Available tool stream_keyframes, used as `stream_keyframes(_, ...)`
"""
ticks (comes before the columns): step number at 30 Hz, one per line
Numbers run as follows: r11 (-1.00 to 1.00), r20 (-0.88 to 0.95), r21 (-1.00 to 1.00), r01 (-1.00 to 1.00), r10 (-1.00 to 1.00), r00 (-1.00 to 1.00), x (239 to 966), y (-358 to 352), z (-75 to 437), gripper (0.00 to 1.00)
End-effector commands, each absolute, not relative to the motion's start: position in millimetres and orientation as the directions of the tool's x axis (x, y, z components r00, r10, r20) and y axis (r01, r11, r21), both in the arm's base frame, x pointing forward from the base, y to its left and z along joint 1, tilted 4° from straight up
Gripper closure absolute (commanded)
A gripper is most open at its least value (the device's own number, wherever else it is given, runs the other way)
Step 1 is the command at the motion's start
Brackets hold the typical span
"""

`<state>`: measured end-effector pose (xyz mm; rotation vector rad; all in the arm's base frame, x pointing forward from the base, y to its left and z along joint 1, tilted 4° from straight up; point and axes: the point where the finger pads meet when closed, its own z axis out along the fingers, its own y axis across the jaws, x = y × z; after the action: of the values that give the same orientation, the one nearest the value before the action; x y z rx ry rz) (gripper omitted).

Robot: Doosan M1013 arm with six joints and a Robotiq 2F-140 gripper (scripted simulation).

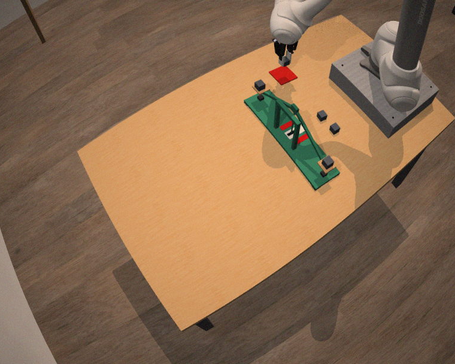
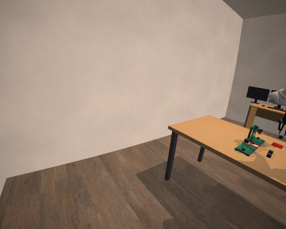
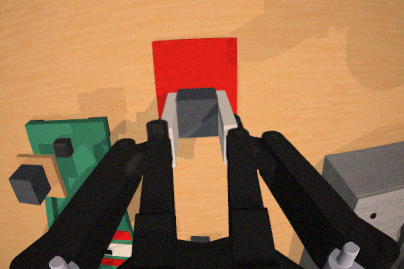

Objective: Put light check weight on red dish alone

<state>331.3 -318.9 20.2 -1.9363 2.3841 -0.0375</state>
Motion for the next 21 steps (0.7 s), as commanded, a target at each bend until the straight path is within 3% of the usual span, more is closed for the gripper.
stream_keyframes(1, 0.208, -0.048, -0.059, -0.976, -0.977, -0.205, 331, -319, 20, 0.76)
stream_keyframes(21, 0.208, -0.048, -0.059, -0.976, -0.977, -0.205, 334, -318, -20, 0.76)
